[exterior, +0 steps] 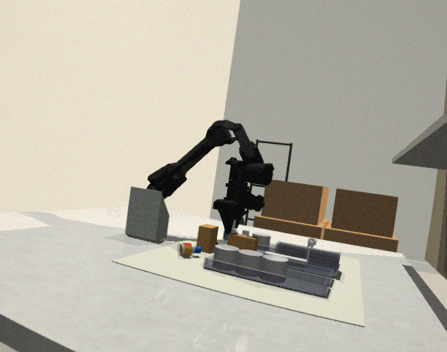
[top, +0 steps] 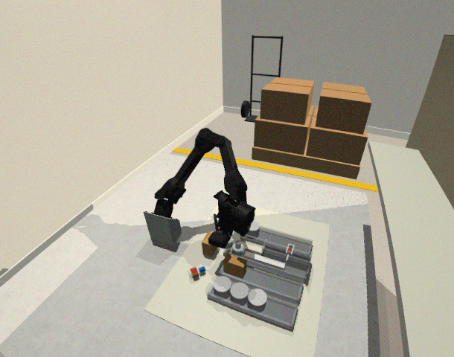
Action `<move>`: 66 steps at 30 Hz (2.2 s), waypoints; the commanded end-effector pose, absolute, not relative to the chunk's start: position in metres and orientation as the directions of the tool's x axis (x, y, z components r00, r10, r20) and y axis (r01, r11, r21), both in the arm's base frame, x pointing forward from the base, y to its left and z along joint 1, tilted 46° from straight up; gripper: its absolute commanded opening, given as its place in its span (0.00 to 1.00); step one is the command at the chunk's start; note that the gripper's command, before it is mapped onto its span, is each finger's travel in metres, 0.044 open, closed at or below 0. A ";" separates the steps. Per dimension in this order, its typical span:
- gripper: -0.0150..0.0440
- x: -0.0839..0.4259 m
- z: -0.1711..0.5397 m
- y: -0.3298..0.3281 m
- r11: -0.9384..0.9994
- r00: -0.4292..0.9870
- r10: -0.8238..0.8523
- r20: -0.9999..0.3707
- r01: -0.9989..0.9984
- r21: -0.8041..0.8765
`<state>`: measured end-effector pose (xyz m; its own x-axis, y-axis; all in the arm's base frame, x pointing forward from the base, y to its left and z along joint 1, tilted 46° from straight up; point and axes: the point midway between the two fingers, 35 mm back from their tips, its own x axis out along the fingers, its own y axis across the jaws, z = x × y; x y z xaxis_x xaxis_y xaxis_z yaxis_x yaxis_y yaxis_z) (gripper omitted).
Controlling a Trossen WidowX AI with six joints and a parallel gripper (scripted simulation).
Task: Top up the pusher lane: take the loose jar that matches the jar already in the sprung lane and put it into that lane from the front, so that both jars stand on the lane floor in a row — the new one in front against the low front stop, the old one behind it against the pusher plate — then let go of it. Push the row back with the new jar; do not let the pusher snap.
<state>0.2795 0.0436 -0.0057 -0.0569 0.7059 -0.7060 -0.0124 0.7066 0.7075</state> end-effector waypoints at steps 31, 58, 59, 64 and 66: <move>0.25 0.293 -0.007 0.045 0.704 -0.056 0.708 -0.704 -0.008 0.710; 0.25 0.306 -0.007 0.046 0.704 -0.056 0.708 -0.704 -0.008 0.710; 0.25 0.306 -0.007 0.046 0.704 -0.056 0.708 -0.704 -0.008 0.710; 0.25 0.309 -0.007 0.046 0.704 -0.055 0.708 -0.704 -0.008 0.710; 0.25 0.309 -0.007 0.046 0.704 -0.055 0.708 -0.704 -0.008 0.710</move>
